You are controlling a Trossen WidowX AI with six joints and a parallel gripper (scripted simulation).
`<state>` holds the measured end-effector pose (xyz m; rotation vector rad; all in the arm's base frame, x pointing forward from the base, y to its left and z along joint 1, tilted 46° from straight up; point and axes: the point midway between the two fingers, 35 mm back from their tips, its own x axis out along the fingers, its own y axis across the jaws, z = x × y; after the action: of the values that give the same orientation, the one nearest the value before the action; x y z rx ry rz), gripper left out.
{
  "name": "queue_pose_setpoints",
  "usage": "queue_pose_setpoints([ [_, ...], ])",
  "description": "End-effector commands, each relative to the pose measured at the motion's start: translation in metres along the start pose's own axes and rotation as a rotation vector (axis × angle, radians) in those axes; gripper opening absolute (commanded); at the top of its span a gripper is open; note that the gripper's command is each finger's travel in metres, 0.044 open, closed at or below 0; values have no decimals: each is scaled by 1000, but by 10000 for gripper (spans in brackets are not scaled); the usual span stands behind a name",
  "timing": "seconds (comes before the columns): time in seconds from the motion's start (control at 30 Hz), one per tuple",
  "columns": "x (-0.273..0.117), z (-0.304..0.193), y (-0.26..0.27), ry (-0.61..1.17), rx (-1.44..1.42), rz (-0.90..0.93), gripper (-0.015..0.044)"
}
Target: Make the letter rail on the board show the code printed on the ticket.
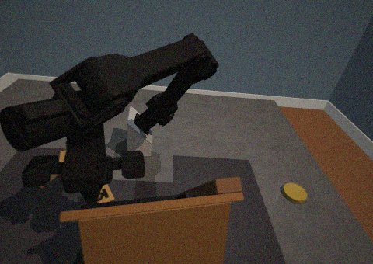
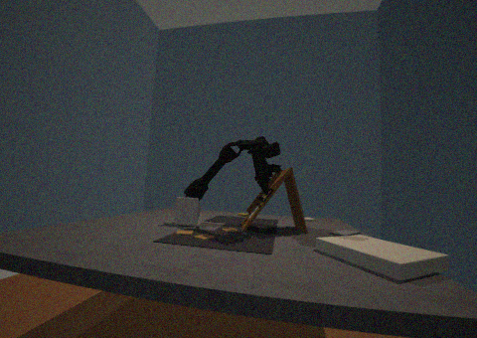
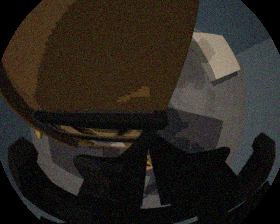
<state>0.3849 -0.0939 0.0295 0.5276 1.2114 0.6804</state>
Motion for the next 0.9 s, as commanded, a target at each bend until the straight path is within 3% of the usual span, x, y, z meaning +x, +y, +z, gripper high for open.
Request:
queue_pose_setpoints([
  [0.0,1,-1,2,-1,6,6,0],
  [0.87,-22,-20,1,0,7,5,0],
])
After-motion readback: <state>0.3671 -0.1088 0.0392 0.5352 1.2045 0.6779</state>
